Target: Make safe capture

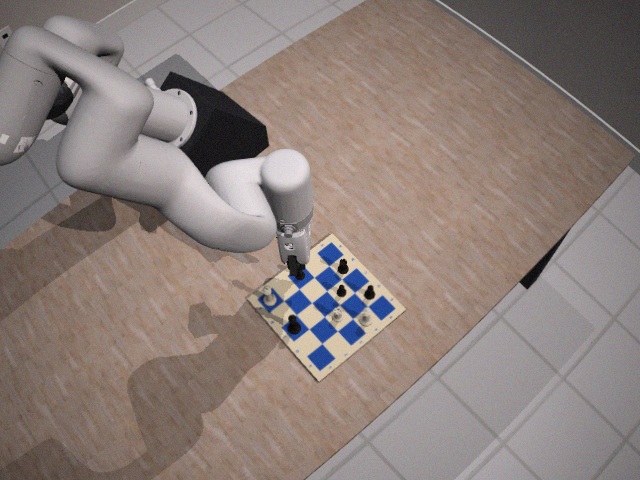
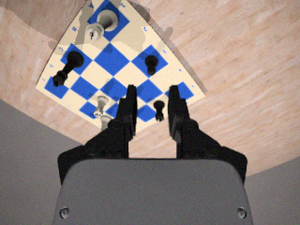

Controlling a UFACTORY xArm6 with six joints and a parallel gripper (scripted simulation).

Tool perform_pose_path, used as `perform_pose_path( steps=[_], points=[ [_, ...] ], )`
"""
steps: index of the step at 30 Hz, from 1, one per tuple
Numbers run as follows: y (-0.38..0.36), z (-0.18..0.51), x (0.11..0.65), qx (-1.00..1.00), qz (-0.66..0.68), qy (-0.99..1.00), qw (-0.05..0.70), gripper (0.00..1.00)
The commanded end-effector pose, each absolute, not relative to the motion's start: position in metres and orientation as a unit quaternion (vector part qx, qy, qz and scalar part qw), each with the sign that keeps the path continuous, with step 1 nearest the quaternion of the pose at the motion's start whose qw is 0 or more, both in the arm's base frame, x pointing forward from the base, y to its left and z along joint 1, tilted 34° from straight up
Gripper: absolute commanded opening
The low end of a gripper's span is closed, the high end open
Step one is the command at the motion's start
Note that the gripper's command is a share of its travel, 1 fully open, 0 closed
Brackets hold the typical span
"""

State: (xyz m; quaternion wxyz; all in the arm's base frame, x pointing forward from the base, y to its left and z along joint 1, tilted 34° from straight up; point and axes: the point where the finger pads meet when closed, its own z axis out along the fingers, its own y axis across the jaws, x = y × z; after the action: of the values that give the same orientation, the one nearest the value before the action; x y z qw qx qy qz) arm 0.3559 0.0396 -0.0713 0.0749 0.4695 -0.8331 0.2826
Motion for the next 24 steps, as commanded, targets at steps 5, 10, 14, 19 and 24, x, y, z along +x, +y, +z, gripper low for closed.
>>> perform_pose_path(
  steps=[5,10,14,19,24],
  points=[
    [0.032,-0.083,0.359,0.470,0.283,-0.833,0.073,0.34],
    [0.030,-0.087,0.360,0.470,0.283,-0.833,0.073,0.34],
    [0.027,-0.092,0.361,0.470,0.283,-0.833,0.073,0.34],
    [0.023,-0.097,0.362,0.470,0.283,-0.833,0.073,0.34],
    [0.021,-0.100,0.362,0.470,0.283,-0.833,0.073,0.34]
  ],
)
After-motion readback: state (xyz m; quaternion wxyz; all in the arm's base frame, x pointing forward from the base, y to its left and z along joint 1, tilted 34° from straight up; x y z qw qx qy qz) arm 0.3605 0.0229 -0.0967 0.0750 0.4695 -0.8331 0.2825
